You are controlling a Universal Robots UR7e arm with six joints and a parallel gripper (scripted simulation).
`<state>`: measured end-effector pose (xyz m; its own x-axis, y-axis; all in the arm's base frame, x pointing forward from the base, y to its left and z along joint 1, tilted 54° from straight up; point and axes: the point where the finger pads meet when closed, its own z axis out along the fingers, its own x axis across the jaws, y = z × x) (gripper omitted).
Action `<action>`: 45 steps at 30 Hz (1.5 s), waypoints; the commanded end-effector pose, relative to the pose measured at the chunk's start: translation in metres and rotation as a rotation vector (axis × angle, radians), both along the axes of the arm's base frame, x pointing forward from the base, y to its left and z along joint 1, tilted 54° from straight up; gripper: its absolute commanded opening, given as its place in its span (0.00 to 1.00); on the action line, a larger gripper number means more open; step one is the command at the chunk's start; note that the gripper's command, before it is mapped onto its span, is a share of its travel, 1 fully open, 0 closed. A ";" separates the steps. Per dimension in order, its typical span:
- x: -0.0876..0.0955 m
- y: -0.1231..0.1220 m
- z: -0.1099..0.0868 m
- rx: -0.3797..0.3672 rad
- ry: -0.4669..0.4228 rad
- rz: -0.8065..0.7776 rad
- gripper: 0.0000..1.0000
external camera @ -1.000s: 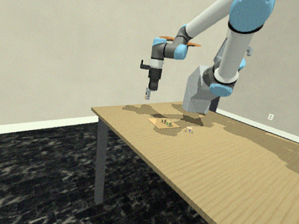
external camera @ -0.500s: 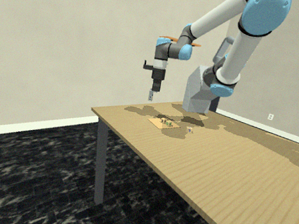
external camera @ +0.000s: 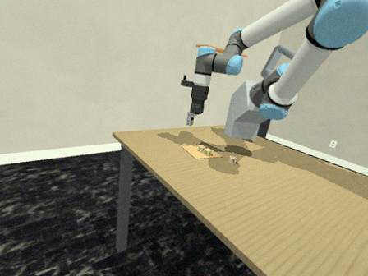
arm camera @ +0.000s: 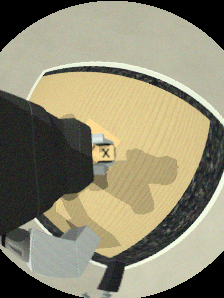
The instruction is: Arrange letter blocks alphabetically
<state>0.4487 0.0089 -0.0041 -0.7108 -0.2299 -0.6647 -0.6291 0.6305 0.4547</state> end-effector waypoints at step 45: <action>-0.029 0.037 0.025 0.162 0.377 -0.301 0.49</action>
<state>0.4203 0.0448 0.0202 -0.9273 0.1077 -0.3585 -0.2025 0.6611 0.7224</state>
